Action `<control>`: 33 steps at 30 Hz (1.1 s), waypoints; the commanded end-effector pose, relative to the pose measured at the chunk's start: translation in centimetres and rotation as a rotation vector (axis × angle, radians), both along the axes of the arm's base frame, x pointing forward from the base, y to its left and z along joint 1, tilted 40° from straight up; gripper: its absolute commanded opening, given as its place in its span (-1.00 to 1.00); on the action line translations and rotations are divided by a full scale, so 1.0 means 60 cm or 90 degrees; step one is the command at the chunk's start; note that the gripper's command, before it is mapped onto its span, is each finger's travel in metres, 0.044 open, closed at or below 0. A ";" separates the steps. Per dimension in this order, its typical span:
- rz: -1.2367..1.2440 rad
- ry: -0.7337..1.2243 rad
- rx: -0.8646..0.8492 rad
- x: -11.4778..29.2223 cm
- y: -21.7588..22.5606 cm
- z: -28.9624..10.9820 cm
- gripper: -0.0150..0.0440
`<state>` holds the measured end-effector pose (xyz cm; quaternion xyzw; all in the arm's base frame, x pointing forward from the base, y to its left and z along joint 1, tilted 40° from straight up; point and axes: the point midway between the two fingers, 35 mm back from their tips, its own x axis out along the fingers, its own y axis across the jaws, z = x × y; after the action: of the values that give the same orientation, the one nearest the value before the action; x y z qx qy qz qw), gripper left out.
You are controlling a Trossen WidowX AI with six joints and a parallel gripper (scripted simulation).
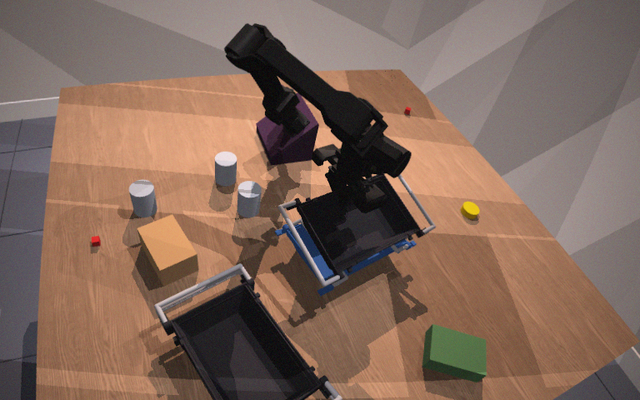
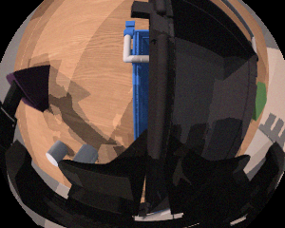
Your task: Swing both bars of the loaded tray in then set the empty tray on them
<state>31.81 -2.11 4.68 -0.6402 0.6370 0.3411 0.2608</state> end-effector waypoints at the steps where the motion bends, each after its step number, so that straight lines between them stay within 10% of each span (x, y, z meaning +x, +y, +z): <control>1: -0.013 0.011 0.001 -0.009 -0.010 -0.005 -0.49; 33: -0.013 0.011 0.000 -0.015 -0.019 -0.014 -0.49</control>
<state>31.49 -2.48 4.26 -0.6411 0.6359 0.3406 0.2620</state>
